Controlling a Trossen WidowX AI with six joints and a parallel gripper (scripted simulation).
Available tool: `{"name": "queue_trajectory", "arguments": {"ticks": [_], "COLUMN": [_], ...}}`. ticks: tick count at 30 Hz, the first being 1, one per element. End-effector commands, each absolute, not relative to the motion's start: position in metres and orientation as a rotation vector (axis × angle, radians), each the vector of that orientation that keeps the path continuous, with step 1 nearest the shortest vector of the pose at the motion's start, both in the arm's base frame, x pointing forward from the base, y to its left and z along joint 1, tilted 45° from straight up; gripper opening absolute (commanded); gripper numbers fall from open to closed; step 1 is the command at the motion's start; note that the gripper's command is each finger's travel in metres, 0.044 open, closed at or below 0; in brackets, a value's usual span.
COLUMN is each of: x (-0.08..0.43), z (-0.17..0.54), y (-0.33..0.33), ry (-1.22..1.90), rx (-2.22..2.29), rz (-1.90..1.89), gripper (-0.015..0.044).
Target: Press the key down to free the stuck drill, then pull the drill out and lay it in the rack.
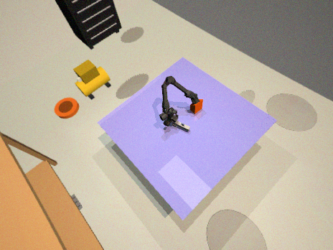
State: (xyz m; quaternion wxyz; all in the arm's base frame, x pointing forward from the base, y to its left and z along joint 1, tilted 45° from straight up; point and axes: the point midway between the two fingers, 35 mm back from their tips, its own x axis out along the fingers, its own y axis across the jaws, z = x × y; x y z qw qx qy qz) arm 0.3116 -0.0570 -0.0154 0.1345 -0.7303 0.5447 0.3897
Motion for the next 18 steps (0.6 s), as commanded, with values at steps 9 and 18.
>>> {"name": "queue_trajectory", "arguments": {"ticks": [9,18], "x": [0.3127,0.3158], "z": [-0.0125,-0.0074], "y": [-0.0594,-0.0635], "ry": [1.585,1.586], "rx": [-2.120,-2.120], "rz": [1.136,1.136], "gripper": [0.0000,0.0000]}}
